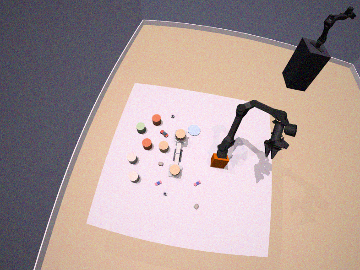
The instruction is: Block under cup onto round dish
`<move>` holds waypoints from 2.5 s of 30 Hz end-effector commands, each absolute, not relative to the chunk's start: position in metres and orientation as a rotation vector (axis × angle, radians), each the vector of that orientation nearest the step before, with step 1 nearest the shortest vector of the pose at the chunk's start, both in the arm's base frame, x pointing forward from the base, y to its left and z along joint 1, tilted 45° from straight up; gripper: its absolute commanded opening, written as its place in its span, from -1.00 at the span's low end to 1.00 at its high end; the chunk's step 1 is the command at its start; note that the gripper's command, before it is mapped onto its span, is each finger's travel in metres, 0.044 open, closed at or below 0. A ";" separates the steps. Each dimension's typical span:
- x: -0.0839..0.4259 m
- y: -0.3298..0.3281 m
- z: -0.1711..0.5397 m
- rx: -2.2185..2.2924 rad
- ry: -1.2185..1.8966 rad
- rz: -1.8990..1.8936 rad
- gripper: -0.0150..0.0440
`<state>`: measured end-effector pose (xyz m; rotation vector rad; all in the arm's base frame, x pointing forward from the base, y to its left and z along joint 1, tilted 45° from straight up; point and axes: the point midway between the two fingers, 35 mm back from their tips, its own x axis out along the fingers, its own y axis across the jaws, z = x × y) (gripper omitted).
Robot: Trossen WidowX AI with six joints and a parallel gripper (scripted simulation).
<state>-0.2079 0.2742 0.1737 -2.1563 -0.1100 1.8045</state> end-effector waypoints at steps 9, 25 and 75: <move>-0.121 0.299 0.162 -1.966 0.221 1.477 1.00; -0.019 0.294 0.147 -1.681 0.545 1.078 1.00; 0.196 0.074 0.104 -0.721 0.781 -0.362 1.00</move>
